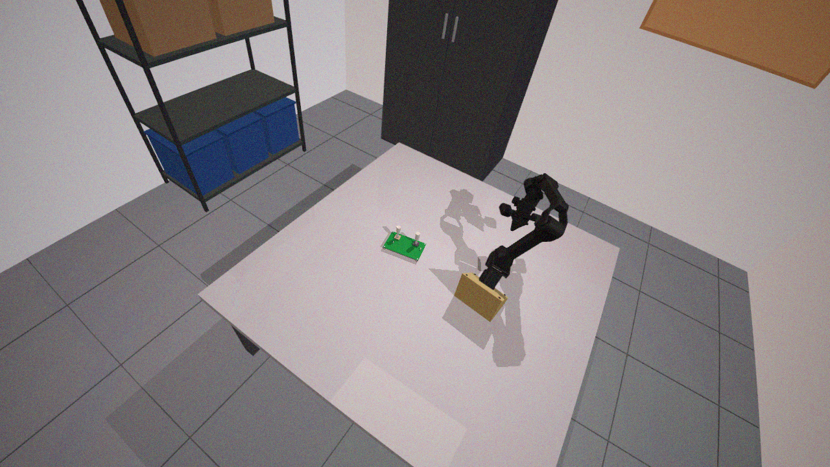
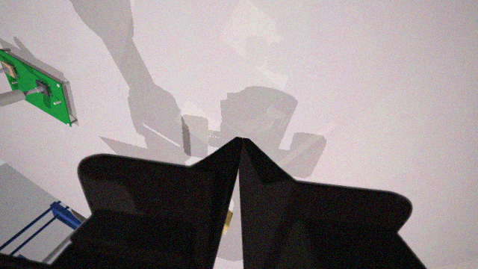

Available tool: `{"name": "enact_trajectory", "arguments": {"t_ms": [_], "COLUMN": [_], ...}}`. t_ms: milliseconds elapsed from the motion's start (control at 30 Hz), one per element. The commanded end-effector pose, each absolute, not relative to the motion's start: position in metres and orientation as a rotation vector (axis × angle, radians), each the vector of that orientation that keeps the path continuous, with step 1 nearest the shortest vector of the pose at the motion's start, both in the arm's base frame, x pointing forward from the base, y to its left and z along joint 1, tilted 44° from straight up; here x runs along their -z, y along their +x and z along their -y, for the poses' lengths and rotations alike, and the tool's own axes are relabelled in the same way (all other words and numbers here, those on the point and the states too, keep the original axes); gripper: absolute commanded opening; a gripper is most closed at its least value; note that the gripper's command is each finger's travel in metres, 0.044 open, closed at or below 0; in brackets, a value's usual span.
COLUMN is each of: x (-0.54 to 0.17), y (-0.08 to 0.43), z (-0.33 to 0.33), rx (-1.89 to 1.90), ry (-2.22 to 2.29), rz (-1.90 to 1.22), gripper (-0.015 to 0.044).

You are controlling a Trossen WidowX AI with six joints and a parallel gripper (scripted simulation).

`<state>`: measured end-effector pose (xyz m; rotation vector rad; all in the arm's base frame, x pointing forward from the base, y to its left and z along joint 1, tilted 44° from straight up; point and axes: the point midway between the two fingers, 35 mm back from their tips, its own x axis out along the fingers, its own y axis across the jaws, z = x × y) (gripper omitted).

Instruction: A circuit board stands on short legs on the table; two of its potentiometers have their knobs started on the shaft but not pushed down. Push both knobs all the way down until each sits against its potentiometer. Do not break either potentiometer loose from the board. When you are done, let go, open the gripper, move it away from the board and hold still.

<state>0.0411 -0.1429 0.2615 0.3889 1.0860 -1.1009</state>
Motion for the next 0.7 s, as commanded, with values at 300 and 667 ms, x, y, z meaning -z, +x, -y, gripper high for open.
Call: {"name": "enact_trajectory", "arguments": {"t_ms": [300, 667], "x": [-0.246, -0.211], "y": [0.130, 0.223], "z": [0.166, 0.144], "rx": [0.843, 0.667], "ry": [0.223, -0.004], "rz": [-1.314, -1.491], "gripper": [0.0000, 0.0000]}}
